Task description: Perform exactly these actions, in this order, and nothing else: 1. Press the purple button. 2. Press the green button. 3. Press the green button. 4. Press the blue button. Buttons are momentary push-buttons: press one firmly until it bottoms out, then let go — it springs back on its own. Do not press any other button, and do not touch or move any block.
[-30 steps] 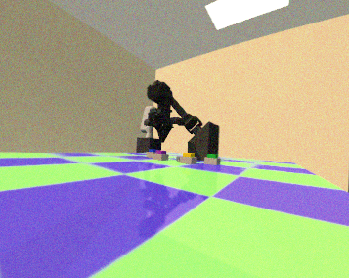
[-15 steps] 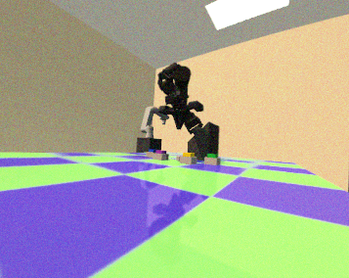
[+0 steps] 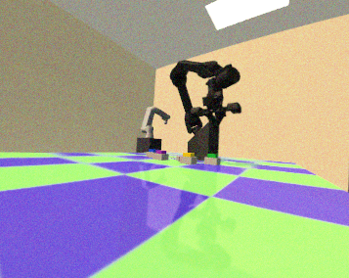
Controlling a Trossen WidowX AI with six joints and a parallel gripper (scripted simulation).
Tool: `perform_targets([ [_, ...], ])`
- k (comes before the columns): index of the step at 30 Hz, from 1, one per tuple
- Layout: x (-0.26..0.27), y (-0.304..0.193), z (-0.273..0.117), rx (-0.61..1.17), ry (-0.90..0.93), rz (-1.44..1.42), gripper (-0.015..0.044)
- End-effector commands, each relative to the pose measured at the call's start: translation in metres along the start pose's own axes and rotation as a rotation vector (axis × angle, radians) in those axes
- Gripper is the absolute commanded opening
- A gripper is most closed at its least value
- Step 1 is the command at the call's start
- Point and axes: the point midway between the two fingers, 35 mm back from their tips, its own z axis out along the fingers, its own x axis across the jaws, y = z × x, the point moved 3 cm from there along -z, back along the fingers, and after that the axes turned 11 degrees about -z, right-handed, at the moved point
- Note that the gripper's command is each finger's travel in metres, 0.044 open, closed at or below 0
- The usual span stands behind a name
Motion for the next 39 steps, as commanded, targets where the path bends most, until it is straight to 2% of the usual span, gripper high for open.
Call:
perform_targets([
  [1, -0.002, -0.002, 0.044, 0.014, -0.011, -0.001, 0.0020],
  [3, -0.003, -0.003, 0.057, 0.014, -0.013, -0.001, 0.0020],
  [27, -0.003, -0.004, 0.089, 0.014, -0.014, -0.001, 0.0020],
  [39, -0.003, -0.004, 0.090, 0.014, -0.015, 0.000, 0.0020],
])
